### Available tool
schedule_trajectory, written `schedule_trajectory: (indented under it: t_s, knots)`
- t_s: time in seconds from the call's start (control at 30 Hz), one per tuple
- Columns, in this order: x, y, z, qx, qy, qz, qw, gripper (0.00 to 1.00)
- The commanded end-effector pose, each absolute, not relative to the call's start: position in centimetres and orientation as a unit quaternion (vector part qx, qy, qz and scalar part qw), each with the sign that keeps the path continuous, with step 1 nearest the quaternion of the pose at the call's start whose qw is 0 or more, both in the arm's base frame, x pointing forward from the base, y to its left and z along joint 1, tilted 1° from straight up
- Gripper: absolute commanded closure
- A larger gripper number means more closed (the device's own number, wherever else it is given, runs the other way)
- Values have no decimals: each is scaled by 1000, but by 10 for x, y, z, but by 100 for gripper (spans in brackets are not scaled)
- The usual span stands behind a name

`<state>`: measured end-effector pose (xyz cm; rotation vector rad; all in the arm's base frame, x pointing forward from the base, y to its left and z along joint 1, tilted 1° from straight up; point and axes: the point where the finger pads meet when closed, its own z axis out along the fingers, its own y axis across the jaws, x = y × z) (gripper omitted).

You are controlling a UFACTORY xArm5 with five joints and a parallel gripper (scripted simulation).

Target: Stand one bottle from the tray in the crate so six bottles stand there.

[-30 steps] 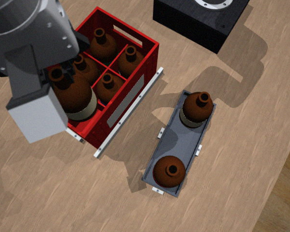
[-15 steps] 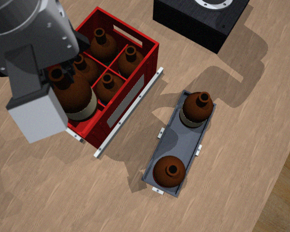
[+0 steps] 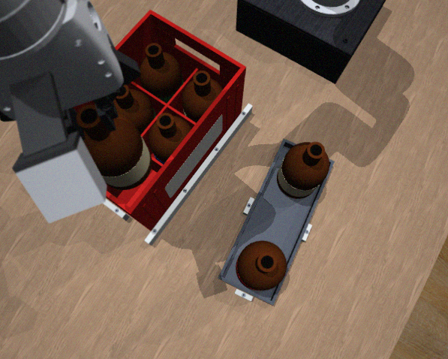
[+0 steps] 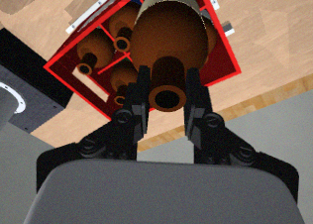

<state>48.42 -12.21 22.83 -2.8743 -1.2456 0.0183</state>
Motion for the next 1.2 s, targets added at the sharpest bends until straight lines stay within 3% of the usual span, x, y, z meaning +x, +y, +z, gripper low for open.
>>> schedule_trajectory:
  t_s: [0.0, 1.17]
  knots:
    - [485, -122, 227, -918, -398, 4, 3, 100]
    - [485, -124, 198, -918, -398, 4, 3, 100]
